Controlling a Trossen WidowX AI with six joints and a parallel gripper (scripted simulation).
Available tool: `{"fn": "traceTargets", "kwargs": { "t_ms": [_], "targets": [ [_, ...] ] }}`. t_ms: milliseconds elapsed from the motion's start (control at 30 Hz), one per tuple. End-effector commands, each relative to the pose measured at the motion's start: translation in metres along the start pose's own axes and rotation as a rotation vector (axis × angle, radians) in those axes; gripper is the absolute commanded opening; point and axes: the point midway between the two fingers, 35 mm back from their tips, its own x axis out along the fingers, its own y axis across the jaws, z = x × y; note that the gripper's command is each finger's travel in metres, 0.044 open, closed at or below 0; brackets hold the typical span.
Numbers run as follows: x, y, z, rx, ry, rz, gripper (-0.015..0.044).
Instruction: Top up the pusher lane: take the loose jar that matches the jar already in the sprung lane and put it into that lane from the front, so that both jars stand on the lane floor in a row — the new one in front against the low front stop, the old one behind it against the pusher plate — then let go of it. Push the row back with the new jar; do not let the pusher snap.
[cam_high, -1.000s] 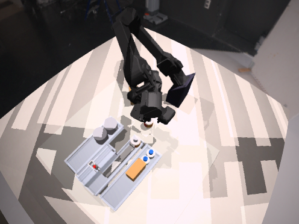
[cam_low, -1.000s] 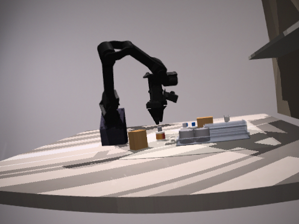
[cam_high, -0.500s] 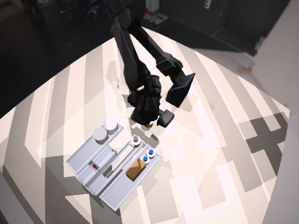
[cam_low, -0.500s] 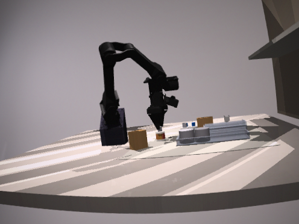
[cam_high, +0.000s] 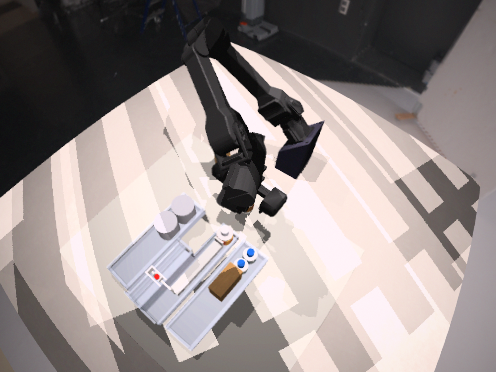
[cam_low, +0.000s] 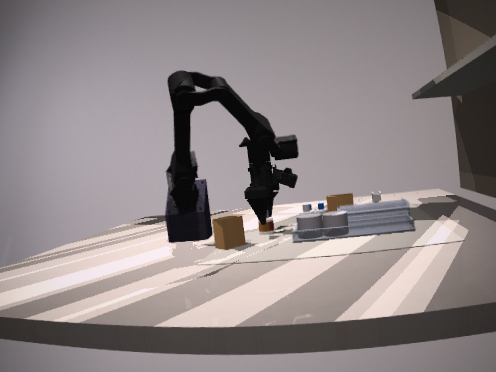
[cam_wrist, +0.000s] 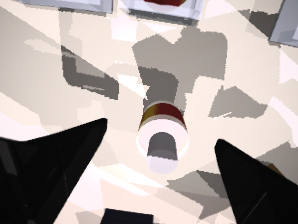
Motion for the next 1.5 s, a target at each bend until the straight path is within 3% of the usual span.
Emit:
{"fn": "traceTargets", "kwargs": {
  "t_ms": [0, 367, 533, 700, 1200, 1467],
  "targets": [
    [0.007, -0.001, -0.002, -0.009, 0.005, -0.006, 0.044],
    [0.007, -0.001, -0.002, -0.009, 0.005, -0.006, 0.0151],
    [0.007, -0.001, -0.002, -0.009, 0.005, -0.006, 0.0118],
    [-0.006, 0.0, 0.002, -0.01, 0.004, 0.0, 0.0],
    [-0.095, -0.005, 0.008, -0.01, 0.006, 0.0, 0.0],
    [-0.094, -0.002, 0.014, -0.009, 0.006, 0.0, 0.0]
  ]
}}
